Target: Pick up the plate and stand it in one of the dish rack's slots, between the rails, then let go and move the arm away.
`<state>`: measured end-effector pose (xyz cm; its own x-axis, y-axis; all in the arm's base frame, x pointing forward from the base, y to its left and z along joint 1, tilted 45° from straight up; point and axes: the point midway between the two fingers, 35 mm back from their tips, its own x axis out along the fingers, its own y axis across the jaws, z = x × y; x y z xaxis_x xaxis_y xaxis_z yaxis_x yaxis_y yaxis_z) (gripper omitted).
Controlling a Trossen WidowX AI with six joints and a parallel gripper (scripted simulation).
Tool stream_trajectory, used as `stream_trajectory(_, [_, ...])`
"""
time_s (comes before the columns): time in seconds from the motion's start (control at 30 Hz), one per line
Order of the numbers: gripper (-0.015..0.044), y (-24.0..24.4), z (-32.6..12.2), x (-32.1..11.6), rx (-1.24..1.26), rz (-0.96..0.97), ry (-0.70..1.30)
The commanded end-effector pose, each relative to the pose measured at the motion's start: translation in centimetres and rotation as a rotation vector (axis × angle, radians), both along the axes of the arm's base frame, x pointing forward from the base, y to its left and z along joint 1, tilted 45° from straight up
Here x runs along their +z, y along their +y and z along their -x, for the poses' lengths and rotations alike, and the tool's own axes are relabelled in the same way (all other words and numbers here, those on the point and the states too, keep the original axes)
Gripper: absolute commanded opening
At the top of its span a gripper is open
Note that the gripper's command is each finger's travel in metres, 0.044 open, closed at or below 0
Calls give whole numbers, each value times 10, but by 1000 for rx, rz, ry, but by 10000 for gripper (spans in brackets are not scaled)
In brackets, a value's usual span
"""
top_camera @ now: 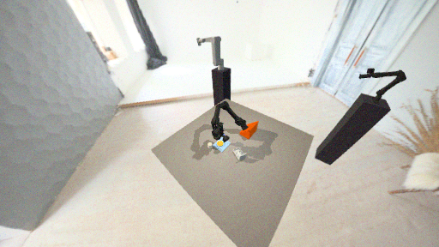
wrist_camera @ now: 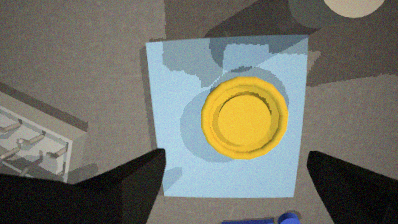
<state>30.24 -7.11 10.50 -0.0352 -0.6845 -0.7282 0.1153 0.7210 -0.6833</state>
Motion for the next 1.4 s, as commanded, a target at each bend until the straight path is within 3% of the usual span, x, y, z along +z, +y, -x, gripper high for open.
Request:
stream_trajectory(0.0, [400,-8,-4,1,28,25,36])
stream_trajectory(1.37, [400,-51,-2,-38,28,28,35])
